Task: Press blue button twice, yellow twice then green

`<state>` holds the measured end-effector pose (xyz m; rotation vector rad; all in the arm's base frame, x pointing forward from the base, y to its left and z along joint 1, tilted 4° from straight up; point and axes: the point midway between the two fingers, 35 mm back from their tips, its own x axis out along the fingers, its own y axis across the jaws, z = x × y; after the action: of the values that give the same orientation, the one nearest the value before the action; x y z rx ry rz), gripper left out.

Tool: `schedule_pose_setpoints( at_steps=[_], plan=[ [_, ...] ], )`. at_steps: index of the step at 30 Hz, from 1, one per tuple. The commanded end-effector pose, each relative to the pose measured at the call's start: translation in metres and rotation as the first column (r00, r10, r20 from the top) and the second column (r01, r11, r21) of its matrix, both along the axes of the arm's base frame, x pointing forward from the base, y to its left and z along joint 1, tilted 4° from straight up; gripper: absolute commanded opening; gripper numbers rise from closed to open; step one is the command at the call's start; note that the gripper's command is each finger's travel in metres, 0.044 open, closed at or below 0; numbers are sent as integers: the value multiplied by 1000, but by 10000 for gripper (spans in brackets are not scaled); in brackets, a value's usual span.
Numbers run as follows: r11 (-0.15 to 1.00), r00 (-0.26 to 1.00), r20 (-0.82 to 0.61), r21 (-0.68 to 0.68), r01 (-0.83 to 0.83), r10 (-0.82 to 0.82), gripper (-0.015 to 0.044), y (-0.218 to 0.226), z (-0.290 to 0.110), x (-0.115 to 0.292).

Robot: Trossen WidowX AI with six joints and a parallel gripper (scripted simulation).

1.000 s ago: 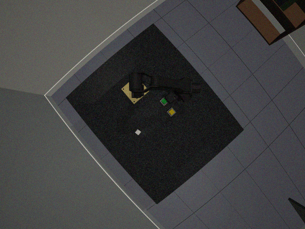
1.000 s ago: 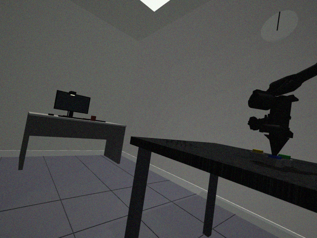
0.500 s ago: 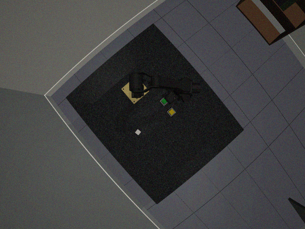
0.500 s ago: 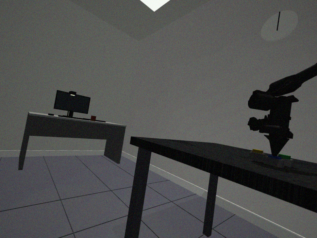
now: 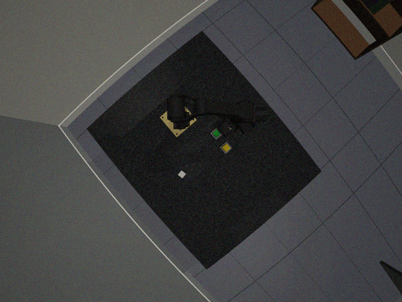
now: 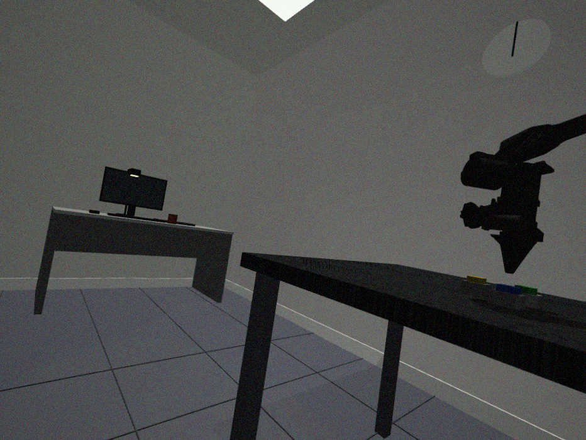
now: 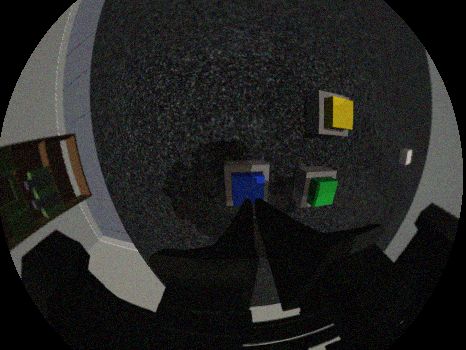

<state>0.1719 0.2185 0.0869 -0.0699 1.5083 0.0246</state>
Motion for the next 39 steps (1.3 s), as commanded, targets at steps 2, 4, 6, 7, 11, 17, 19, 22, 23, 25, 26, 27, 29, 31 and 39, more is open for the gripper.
schedule_pose_setpoints(
  at_steps=[2,4,6,7,11,17,19,22,23,25,26,27,29,31,39],
  plan=[
    [1000,1000,-5,0,3,-3,20,0,-3,-1],
    [1000,1000,-5,0,3,-3,20,0,-7,0],
    [1000,1000,-5,0,3,-3,20,0,-10,0],
    [1000,1000,-5,0,3,-3,20,0,-12,0],
    [1000,1000,-5,0,3,-3,20,0,-18,0],
    [1000,1000,-5,0,3,-3,20,-1,-28,1],
    [1000,1000,-5,0,3,-3,20,-1,-30,1],
    [1000,1000,-5,0,3,-3,20,-1,-32,1],
    [1000,1000,-5,0,3,-3,20,-1,-32,1],
    [1000,1000,-5,0,3,-3,20,-1,-32,1],
    [1000,1000,-5,0,3,-3,20,-1,-32,1],
    [1000,1000,-5,0,3,-3,20,-1,-32,1],
    [1000,1000,-5,0,3,-3,20,-1,-32,1],
    [1000,1000,-5,0,3,-3,20,-1,-32,1],
    [1000,1000,-5,0,3,-3,20,-1,-32,1]
  ],
)
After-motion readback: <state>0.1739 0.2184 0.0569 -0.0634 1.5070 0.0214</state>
